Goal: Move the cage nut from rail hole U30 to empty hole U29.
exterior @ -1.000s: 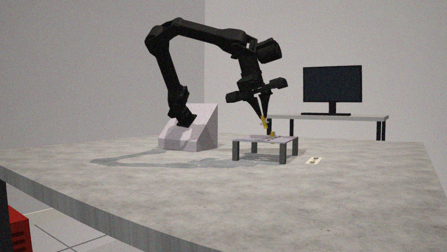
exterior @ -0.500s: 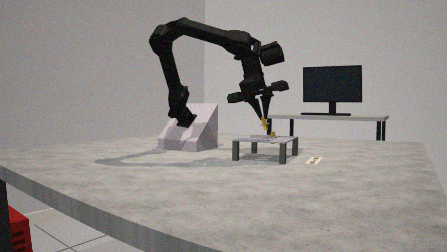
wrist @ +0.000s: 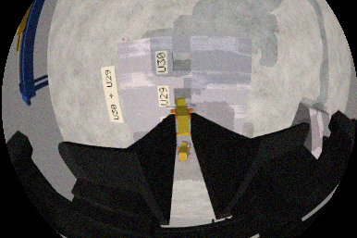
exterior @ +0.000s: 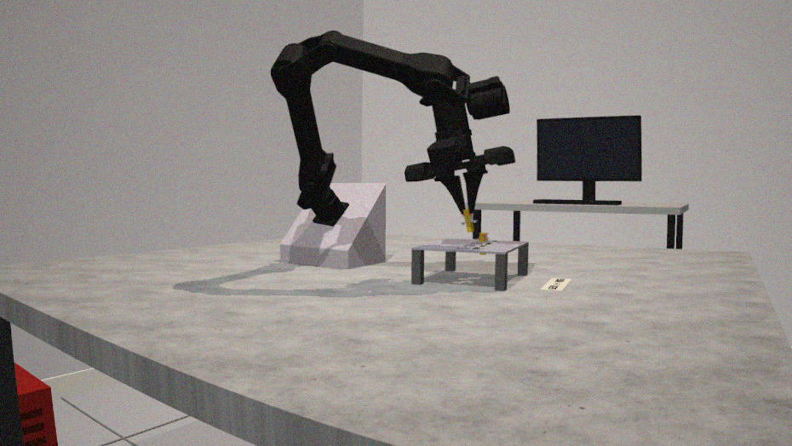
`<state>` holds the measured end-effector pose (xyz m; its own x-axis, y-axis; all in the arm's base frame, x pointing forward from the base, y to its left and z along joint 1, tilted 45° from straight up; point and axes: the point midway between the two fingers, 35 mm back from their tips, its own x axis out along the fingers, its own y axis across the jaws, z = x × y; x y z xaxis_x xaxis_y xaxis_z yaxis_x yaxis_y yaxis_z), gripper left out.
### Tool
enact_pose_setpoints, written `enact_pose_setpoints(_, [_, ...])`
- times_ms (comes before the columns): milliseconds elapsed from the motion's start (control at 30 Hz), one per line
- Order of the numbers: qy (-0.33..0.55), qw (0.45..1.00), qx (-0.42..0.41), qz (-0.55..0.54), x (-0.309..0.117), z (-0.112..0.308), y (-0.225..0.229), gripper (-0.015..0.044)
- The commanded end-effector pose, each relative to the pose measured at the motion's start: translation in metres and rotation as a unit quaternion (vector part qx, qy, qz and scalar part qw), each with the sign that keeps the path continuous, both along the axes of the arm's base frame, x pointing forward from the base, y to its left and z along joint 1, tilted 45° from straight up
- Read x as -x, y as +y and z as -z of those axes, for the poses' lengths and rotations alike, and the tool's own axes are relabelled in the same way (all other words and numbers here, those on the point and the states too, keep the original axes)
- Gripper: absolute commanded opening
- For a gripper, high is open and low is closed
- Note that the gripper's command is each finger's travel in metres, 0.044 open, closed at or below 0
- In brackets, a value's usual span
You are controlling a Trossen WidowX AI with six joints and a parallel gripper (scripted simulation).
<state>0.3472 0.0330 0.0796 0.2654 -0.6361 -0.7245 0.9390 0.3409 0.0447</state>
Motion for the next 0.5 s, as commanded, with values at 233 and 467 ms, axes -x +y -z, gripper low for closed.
enact_pose_setpoints(233, [0.011, 1.000, 0.003, 0.015, -0.0022, 0.0020, -0.0016, 0.0027])
enact_pose_setpoints(467, [0.019, 1.000, 0.006, 0.024, -0.0032, 0.0031, -0.0026, 0.0027])
